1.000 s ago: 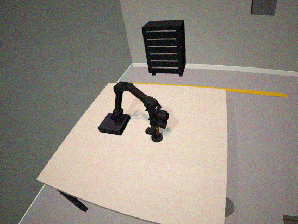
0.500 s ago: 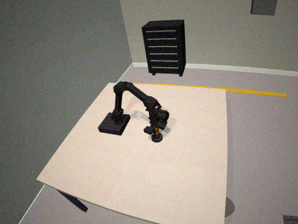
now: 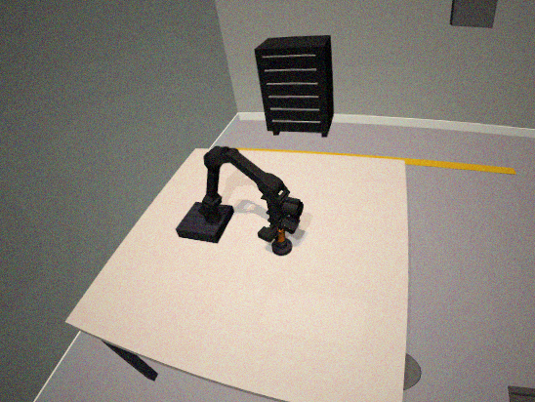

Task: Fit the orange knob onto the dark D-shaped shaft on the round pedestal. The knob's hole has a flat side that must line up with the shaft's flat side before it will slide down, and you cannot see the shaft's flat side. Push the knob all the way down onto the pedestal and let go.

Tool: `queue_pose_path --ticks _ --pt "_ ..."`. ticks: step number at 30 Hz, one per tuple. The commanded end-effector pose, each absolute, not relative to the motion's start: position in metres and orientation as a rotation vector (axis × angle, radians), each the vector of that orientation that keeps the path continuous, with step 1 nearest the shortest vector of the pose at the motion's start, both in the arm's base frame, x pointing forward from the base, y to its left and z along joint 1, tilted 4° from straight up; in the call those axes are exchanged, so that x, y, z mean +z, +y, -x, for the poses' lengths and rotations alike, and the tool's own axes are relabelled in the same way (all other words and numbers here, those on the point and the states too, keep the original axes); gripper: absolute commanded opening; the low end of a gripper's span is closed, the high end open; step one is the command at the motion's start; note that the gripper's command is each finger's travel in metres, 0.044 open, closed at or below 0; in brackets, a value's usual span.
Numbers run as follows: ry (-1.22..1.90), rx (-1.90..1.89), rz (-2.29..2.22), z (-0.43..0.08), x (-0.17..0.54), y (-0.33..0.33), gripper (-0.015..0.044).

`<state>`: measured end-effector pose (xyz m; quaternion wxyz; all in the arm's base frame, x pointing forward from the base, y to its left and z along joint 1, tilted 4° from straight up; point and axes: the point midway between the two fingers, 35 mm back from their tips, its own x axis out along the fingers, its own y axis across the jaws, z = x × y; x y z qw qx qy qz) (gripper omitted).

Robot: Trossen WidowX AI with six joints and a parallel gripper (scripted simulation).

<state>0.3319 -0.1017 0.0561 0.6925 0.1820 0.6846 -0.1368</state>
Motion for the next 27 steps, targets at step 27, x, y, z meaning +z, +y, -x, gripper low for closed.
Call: queue_pose_path --ticks 27 --pt "1.498 -0.473 -0.573 -0.3328 0.0556 -0.1021 0.0"
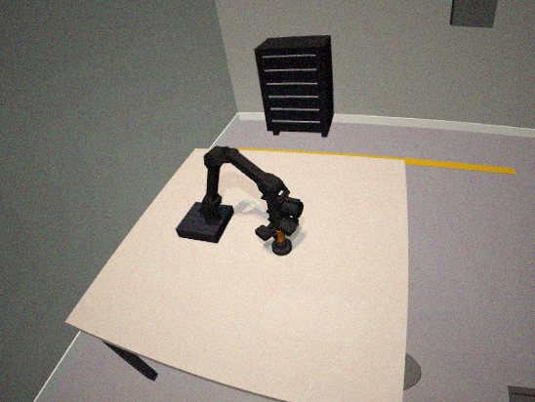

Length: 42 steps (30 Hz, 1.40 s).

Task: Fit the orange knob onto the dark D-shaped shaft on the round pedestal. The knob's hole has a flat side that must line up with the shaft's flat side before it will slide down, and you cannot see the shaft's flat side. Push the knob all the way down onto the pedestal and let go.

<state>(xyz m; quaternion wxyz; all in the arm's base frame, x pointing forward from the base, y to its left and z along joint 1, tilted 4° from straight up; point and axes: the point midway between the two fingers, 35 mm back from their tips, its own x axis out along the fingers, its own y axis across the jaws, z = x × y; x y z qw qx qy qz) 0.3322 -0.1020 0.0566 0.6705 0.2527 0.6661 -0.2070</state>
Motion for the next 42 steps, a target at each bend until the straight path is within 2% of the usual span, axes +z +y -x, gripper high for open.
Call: queue_pose_path --ticks 1,42 --pt "1.498 -0.473 -0.573 -0.3328 0.0563 -0.1021 0.0" --pt "1.458 -0.634 -0.736 -0.3332 0.0558 -0.1021 0.0"
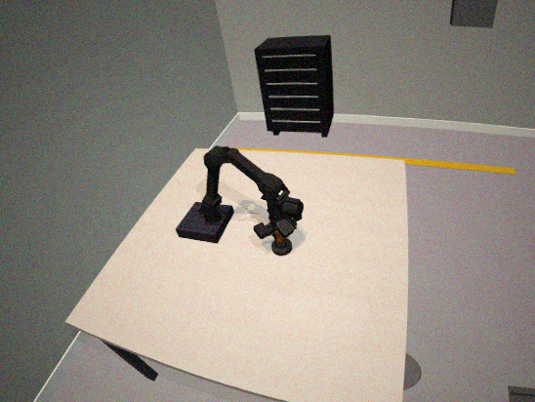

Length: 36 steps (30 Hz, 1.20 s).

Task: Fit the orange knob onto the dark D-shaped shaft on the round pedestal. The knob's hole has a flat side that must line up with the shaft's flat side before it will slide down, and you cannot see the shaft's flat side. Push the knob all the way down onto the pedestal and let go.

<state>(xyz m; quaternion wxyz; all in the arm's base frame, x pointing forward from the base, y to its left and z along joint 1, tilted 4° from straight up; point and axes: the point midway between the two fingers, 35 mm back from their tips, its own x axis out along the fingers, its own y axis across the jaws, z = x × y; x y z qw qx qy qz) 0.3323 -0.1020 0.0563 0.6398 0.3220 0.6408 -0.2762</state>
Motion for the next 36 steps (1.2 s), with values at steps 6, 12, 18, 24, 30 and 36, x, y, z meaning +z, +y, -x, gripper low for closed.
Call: queue_pose_path --ticks 6,12,18,24,30,36 --pt "1.458 -0.634 -0.736 -0.3335 0.0554 -0.102 0.0" --pt "1.458 -0.634 -0.736 -0.3339 0.0606 -0.1023 0.0" --pt "1.428 -0.73 -0.833 -0.3341 0.061 -0.1027 0.0" --pt "1.405 -0.795 -0.898 -0.3327 0.0584 -0.1026 0.0" --pt "1.405 -0.795 -0.898 -0.333 0.0559 -0.1023 0.0" --pt "1.405 -0.795 -0.898 -0.3331 0.056 -0.102 0.0"
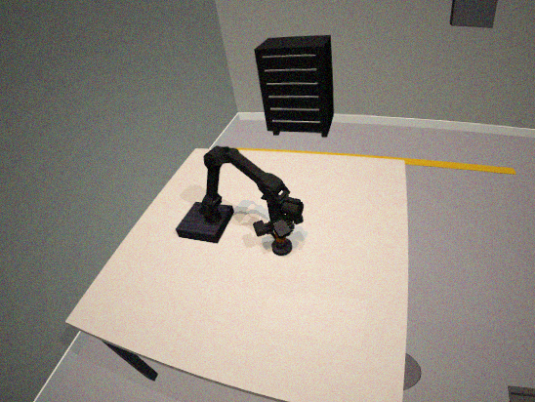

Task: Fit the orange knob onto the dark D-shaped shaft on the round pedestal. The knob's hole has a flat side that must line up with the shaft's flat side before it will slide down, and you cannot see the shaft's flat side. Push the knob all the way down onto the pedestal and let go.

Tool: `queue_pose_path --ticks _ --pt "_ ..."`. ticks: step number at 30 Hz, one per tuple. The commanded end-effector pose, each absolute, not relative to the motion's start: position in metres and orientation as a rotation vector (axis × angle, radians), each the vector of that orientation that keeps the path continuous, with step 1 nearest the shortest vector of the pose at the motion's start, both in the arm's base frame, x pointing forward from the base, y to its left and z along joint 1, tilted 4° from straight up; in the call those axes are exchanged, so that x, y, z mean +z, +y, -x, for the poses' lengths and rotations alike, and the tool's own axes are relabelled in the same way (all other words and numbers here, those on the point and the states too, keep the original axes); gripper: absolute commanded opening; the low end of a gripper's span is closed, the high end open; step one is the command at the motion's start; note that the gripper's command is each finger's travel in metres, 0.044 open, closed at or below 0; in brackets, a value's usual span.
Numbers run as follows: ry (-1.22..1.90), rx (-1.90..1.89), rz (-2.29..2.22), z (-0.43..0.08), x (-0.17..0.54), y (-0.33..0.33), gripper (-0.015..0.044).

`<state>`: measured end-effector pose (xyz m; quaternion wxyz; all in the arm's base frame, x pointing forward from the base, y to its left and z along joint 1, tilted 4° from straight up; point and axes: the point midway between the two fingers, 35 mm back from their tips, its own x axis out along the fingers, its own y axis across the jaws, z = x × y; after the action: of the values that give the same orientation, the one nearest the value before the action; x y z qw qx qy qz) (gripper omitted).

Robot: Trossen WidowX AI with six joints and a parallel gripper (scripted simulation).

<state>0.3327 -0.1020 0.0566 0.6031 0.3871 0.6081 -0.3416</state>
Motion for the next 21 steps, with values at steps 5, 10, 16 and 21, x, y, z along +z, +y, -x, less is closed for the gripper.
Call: queue_pose_path --ticks 5,10,16,21 --pt "1.405 -0.795 -0.898 -0.3331 0.056 -0.1019 0.0" --pt "1.405 -0.795 -0.898 -0.333 0.0555 -0.1018 0.0" --pt "1.405 -0.795 -0.898 -0.3329 0.0598 -0.1019 0.0" --pt "1.389 -0.836 -0.94 -0.3334 0.0612 -0.1023 0.0"
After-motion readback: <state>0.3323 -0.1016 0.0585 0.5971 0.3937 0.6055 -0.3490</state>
